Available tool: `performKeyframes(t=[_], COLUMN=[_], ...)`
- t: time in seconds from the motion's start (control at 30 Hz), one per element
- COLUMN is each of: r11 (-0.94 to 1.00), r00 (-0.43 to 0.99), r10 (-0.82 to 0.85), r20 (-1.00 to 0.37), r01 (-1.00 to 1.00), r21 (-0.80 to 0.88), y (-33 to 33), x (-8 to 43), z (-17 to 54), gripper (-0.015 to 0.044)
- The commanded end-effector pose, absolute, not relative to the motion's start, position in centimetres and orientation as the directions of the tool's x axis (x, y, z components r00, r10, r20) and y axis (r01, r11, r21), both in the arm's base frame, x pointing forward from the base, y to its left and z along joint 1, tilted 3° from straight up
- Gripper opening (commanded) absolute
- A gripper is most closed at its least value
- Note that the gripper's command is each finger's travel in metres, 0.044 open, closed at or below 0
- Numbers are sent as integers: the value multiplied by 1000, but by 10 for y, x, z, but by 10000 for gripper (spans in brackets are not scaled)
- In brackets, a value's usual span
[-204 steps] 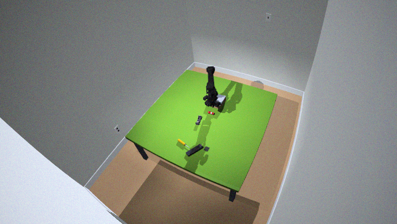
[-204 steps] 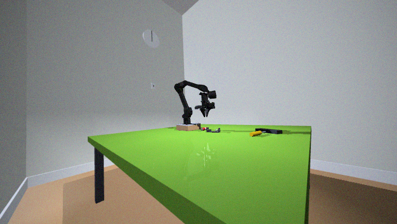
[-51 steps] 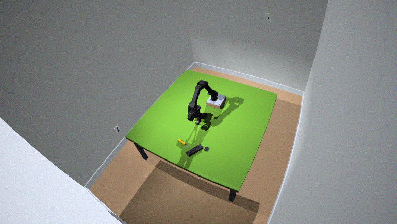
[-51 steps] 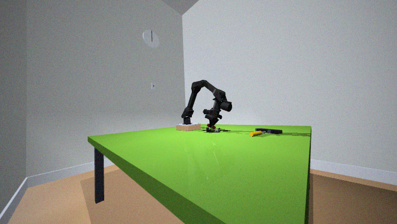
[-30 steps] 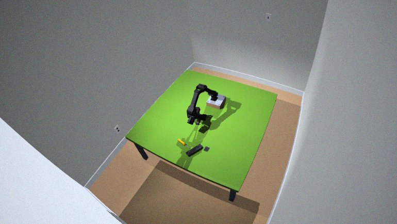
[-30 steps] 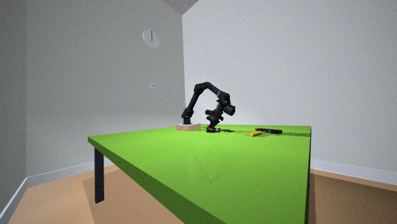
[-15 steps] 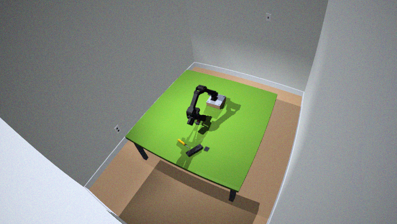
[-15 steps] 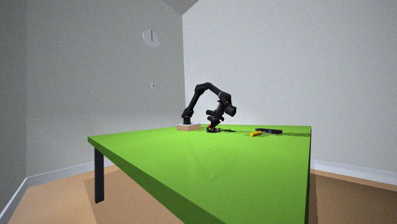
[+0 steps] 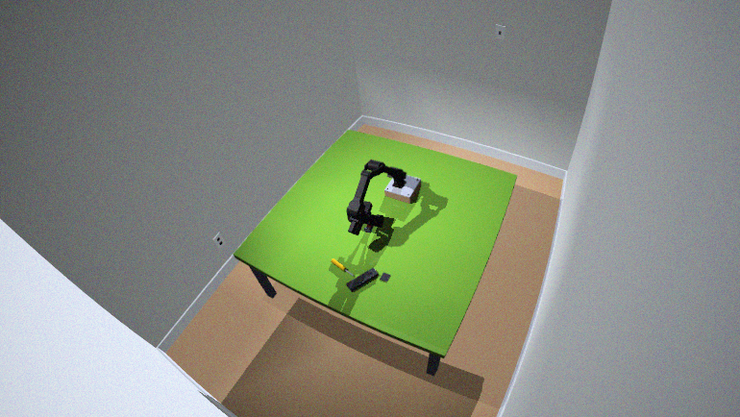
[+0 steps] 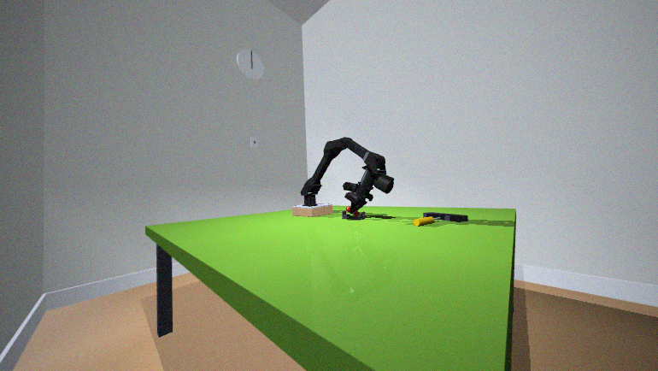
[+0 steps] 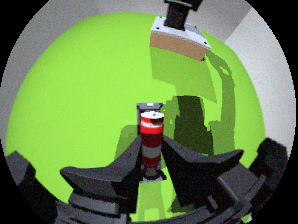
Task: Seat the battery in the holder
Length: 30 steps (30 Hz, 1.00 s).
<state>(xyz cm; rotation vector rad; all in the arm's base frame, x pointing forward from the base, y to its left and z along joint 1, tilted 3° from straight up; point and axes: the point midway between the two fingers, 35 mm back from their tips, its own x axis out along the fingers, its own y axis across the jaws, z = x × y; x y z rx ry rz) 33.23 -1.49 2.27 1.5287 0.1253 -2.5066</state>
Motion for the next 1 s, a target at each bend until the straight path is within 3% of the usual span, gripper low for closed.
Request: performKeyframes(t=[0.0, 0.97], r11=[-977, -977], r00=[-438, -364], r10=[-125, -104], r20=[-890, -926], r01=[212, 210], r21=[33, 27], y=[-14, -14], x=[337, 339], z=[22, 19], gripper=[78, 78])
